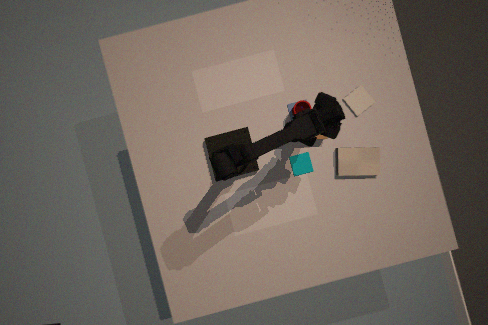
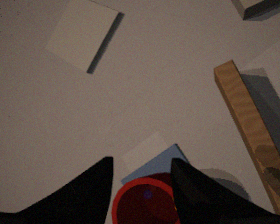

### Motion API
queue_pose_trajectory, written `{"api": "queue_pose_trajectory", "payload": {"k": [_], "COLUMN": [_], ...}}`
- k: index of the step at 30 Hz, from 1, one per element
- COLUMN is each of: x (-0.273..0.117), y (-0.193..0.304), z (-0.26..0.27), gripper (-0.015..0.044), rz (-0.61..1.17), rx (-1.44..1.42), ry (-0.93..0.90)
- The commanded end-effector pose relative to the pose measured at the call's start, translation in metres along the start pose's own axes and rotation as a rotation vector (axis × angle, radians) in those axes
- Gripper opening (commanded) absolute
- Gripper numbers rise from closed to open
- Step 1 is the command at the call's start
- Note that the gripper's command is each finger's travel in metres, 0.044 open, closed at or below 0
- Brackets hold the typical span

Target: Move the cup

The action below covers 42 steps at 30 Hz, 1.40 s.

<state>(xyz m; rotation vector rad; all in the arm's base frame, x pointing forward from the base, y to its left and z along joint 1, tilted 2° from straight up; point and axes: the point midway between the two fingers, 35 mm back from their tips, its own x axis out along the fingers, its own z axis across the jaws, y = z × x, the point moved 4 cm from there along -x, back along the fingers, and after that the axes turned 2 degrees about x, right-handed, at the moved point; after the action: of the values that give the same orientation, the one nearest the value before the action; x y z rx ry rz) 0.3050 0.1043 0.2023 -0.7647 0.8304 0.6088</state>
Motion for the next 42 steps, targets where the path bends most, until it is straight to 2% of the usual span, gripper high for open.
{"api": "queue_pose_trajectory", "payload": {"k": [1, 3, 17, 42], "x": [0.023, 0.024, 0.026, 0.061], "y": [0.059, 0.063, 0.061, 0.073], "z": [0.001, 0.001, -0.001, -0.015], "gripper": [0.0148, 0.0148, 0.0148, 0.0148], "rz": [0.266, 0.276, 0.276, 0.276], "rx": [0.31, 0.335, 0.335, 0.335], "ry": [0.423, 0.467, 0.467, 0.467]}}
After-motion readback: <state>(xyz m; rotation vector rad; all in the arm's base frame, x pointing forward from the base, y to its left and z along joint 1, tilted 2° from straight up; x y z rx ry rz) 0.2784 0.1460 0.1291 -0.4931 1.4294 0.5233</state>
